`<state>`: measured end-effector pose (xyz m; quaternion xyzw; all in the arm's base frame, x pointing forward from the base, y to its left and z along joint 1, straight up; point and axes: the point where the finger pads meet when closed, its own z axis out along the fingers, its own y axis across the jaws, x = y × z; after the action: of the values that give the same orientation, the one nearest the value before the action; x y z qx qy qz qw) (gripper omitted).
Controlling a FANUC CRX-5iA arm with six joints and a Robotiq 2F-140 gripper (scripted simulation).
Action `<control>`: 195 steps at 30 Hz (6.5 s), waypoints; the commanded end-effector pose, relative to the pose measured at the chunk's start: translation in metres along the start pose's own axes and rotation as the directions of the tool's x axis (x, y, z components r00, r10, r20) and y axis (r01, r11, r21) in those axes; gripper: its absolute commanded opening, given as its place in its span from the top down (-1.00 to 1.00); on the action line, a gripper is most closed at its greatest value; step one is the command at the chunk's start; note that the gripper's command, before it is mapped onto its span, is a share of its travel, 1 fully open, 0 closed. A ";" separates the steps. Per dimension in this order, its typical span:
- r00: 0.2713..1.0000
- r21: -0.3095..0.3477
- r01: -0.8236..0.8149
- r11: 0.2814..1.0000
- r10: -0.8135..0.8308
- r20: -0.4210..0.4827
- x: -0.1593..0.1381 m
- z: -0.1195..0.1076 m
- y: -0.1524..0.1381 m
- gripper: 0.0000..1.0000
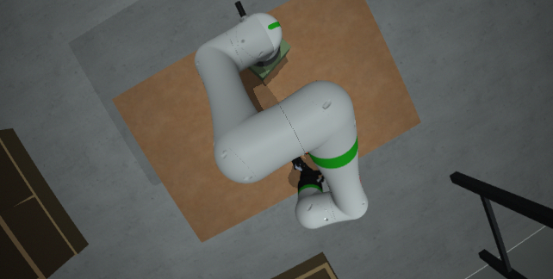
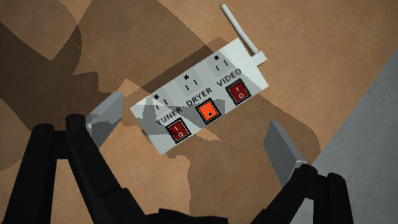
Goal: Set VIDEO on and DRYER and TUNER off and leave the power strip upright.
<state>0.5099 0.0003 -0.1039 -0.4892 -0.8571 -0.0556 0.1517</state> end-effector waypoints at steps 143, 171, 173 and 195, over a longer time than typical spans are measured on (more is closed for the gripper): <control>-0.963 0.120 -0.064 -0.991 0.030 -0.268 0.003 -0.001 0.019 -1.00; -0.665 0.267 0.674 -0.688 -0.723 -0.186 0.003 -0.001 0.019 1.00; -0.665 0.267 0.674 -0.688 -0.723 -0.186 0.003 -0.001 0.019 1.00; -0.665 0.268 0.674 -0.688 -0.724 -0.187 0.002 0.003 0.019 1.00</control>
<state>0.5243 0.0123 -0.1062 0.6064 -0.7952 0.0037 0.0011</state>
